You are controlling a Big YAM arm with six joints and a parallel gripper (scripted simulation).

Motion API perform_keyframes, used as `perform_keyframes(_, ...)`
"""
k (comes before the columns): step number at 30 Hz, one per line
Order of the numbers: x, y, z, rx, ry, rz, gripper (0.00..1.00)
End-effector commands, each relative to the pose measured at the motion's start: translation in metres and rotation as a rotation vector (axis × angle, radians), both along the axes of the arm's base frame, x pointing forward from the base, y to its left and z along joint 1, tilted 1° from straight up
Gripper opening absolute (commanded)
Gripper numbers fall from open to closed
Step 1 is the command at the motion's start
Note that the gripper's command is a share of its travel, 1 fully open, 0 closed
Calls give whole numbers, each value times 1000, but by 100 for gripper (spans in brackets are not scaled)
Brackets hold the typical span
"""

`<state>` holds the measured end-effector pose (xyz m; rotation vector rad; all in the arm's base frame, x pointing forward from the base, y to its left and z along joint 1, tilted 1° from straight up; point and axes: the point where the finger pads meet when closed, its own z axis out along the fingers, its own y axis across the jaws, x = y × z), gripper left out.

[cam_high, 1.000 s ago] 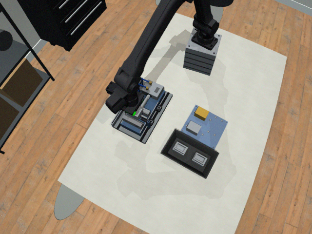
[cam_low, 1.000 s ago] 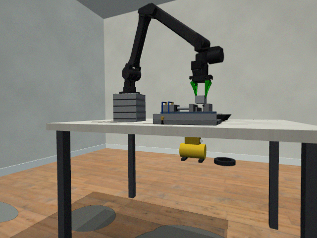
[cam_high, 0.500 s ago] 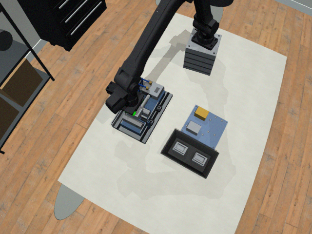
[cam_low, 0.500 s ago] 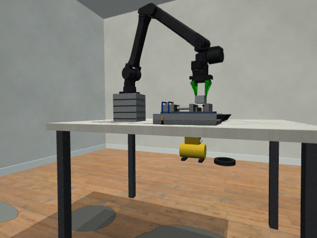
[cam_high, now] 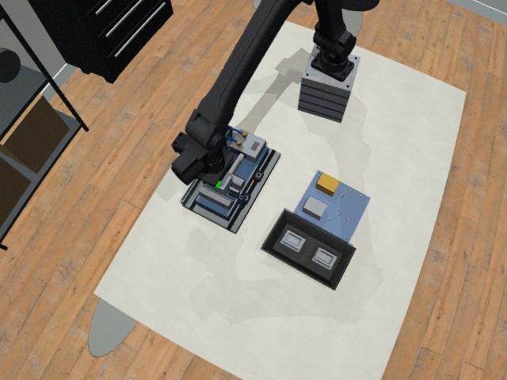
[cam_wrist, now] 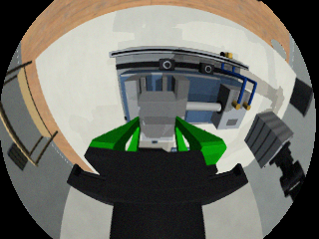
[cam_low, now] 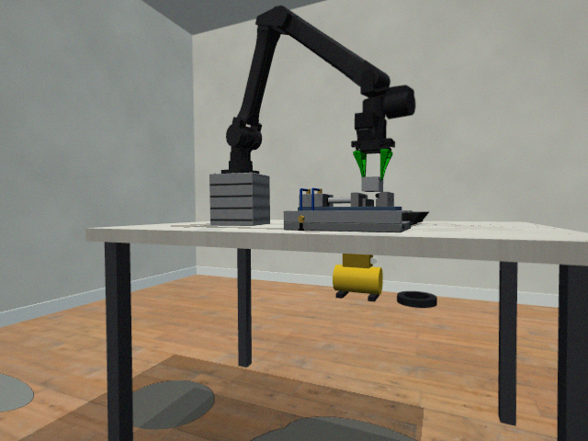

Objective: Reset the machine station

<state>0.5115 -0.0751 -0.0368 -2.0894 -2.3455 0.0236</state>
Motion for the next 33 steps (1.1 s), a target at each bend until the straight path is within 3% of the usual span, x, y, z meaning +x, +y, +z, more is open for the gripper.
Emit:
perform_keyframes(1,13,1,21,-11,-47,-3,0)
perform_keyframes(33,26,-2,31,-14,-66,-3,0)
